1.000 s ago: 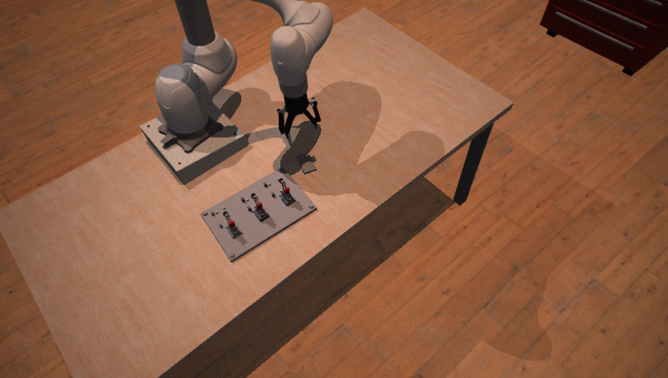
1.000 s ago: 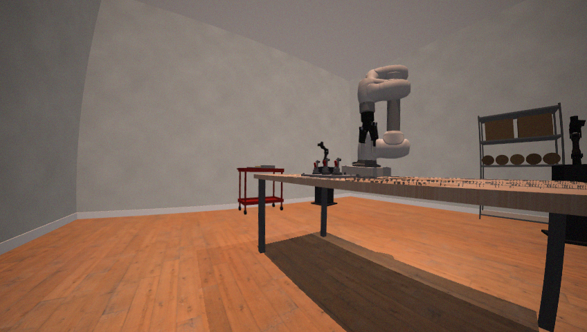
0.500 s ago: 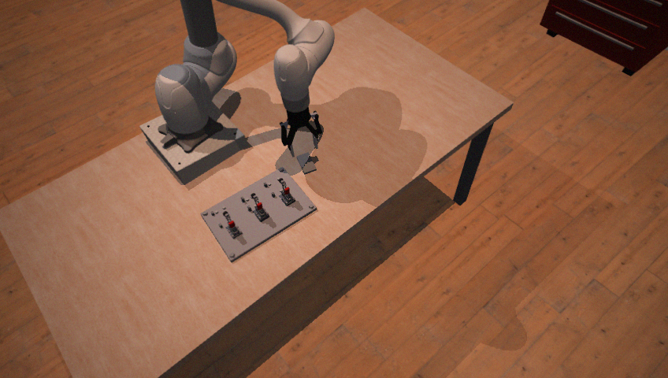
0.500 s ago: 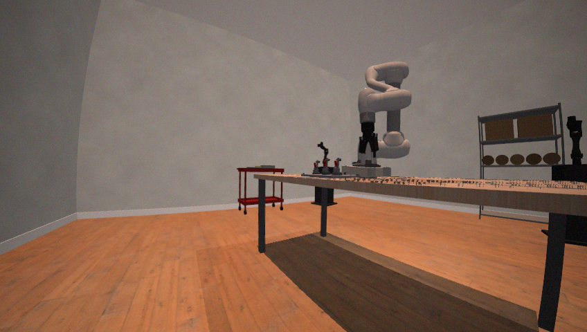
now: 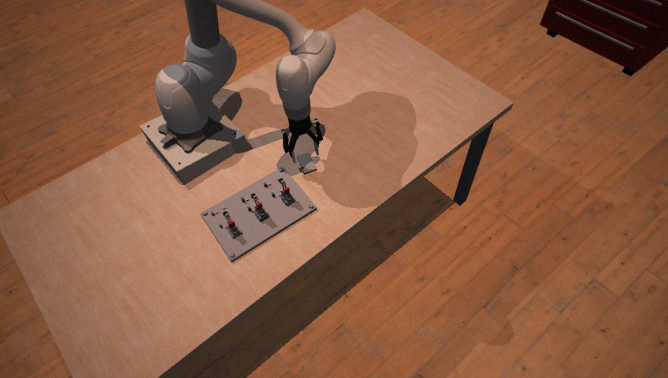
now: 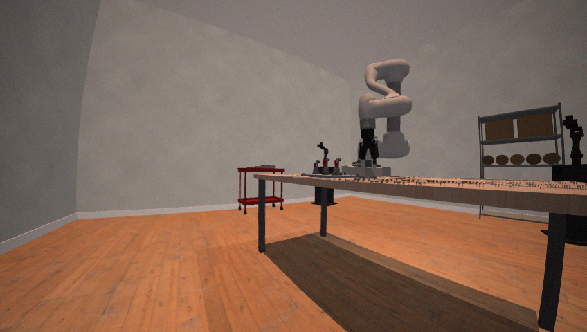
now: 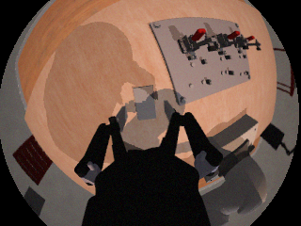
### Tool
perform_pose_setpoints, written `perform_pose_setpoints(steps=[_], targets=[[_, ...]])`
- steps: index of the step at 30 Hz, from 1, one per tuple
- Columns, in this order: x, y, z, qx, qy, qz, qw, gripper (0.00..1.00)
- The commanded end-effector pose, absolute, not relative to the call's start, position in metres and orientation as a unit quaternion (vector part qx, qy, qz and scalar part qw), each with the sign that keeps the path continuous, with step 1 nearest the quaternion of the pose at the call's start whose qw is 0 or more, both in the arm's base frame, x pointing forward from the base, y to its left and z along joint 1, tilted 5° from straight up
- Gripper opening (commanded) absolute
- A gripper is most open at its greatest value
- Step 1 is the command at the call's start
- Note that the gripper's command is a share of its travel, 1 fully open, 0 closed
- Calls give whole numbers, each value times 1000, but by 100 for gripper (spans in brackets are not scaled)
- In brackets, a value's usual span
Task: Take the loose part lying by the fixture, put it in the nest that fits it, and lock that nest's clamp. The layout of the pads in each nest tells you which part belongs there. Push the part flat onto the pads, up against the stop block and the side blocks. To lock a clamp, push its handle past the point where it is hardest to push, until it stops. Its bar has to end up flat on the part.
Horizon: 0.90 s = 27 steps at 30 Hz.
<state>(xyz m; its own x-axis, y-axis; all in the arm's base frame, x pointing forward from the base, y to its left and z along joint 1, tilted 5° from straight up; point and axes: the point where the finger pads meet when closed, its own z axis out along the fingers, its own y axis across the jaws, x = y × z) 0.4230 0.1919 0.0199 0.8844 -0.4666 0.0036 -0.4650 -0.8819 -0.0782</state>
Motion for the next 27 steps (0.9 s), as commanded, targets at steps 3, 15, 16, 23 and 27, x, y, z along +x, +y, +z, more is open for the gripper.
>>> perform_pose_setpoints(steps=[3,15,16,23,27], targets=[[423,192,16,-970,240,-11,38,62],[423,192,14,-970,240,-11,38,62],[423,192,14,-970,240,-11,38,62],[423,192,14,-970,240,-11,38,62],[423,192,14,-970,240,-11,38,62]])
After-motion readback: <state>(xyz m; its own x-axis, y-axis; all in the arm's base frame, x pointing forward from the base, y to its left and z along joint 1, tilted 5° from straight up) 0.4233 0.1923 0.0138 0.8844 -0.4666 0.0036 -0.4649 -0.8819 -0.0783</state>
